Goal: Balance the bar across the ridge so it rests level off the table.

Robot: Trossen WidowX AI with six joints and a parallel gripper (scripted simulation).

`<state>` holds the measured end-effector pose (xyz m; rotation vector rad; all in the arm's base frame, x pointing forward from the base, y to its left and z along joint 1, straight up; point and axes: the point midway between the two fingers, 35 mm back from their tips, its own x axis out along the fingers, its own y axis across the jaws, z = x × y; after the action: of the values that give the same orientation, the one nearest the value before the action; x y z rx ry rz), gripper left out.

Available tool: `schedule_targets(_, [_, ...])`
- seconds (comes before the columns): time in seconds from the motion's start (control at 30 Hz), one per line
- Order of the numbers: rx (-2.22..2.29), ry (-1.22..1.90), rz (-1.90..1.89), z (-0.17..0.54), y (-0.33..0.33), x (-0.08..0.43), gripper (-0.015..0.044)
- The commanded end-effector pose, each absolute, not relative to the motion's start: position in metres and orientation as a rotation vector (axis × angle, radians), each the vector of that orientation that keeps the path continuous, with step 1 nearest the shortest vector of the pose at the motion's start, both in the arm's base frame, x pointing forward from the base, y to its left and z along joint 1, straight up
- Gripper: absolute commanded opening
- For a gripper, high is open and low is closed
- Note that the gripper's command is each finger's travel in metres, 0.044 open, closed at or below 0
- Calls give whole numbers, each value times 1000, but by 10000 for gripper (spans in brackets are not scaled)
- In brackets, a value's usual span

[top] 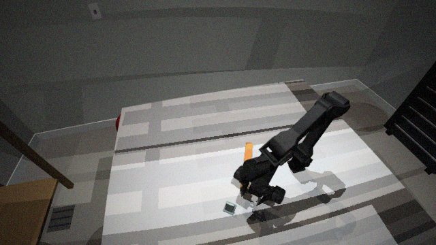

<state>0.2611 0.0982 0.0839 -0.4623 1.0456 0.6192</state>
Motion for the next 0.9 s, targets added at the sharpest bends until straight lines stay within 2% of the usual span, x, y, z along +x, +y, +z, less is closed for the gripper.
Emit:
schedule_targets(0.0, [-539, 1075, 620, 89, 79, 266, 315])
schedule_targets(0.87, [-883, 1364, 854, 115, -37, 237, 315])
